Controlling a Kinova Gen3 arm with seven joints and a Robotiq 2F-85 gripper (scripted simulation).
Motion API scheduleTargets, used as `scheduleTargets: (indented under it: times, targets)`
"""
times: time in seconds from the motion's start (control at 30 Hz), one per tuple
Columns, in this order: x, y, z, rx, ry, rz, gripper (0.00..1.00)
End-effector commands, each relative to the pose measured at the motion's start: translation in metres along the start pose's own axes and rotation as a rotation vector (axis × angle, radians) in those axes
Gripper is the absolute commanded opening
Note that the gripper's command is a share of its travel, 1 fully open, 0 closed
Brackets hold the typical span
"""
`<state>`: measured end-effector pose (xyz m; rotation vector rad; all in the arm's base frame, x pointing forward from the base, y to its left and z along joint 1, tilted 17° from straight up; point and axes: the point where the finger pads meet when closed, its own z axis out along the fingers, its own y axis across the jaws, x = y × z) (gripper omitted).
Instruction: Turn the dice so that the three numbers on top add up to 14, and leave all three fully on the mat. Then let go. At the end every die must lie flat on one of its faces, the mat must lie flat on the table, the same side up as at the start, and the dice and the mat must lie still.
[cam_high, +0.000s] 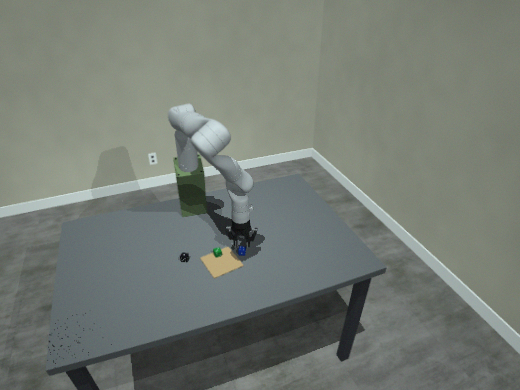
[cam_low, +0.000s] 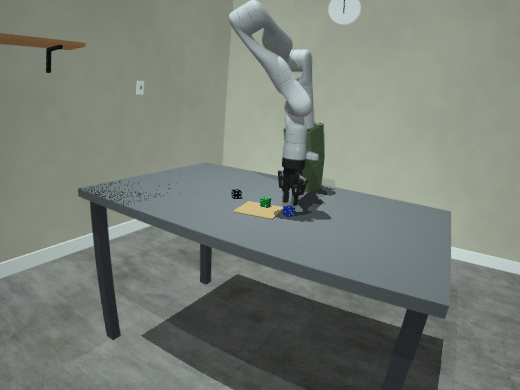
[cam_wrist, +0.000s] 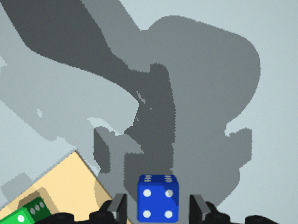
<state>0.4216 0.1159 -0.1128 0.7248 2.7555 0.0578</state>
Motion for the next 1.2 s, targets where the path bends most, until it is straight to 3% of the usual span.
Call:
scheduleTargets:
  times: [0.0,0.47,1.17]
  targets:
    - [0.0,0.0,0.0,-0.001,-0.001,0.0,0.46]
    - [0.0,0.0,0.002,-0.001,-0.001,0.0,0.46]
    - [0.0,0.0,0.035,-0.001,-0.001,0.0,0.46]
